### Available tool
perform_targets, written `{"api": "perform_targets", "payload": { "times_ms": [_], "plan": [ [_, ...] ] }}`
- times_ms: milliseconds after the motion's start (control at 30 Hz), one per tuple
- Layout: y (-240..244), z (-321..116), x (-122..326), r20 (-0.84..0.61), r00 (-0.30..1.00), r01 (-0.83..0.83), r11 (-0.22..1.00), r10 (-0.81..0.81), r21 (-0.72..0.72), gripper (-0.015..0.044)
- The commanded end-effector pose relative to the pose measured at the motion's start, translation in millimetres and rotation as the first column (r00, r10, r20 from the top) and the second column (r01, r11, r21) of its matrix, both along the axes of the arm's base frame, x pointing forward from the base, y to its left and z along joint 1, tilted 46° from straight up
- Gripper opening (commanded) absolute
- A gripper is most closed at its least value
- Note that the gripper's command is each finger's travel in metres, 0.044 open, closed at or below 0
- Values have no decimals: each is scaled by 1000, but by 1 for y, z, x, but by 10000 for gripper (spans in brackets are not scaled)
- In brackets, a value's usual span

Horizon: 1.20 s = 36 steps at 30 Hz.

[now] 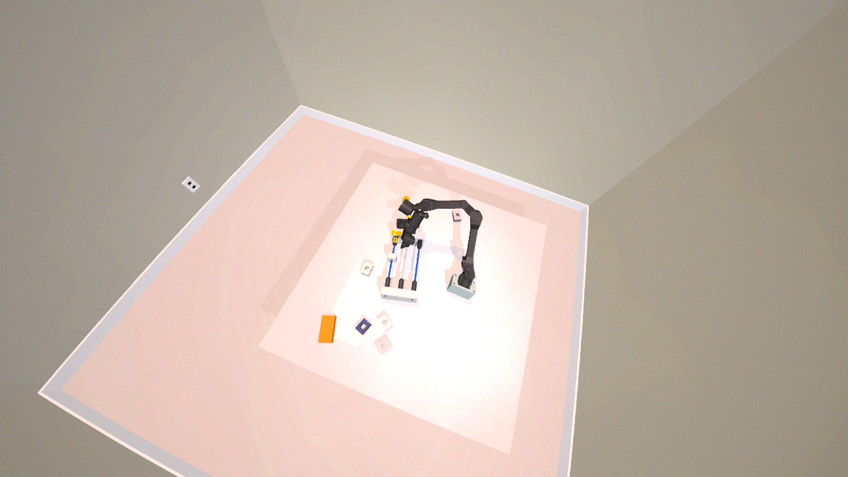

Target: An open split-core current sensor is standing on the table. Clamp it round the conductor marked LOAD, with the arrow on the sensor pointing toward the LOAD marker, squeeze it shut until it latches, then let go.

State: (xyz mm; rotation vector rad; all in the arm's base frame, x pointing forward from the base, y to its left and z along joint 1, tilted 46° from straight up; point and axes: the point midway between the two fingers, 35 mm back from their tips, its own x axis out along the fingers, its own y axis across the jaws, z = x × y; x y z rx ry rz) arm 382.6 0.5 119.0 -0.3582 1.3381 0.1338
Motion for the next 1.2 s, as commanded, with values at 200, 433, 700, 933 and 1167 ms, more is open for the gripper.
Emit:
{"api": "perform_targets", "payload": {
  "times_ms": [200,433,700,933,1167],
  "plan": [
    [-24,47,-15,136,624,-770,635,769,-60,440],
    [-24,47,-15,136,624,-770,635,769,-60,440],
    [-23,46,-11,128,673,-729,683,728,-51,440],
    [-23,46,-11,128,673,-729,683,728,-51,440],
    [-22,40,-10,104,780,-619,785,617,-17,440]
  ]
}}
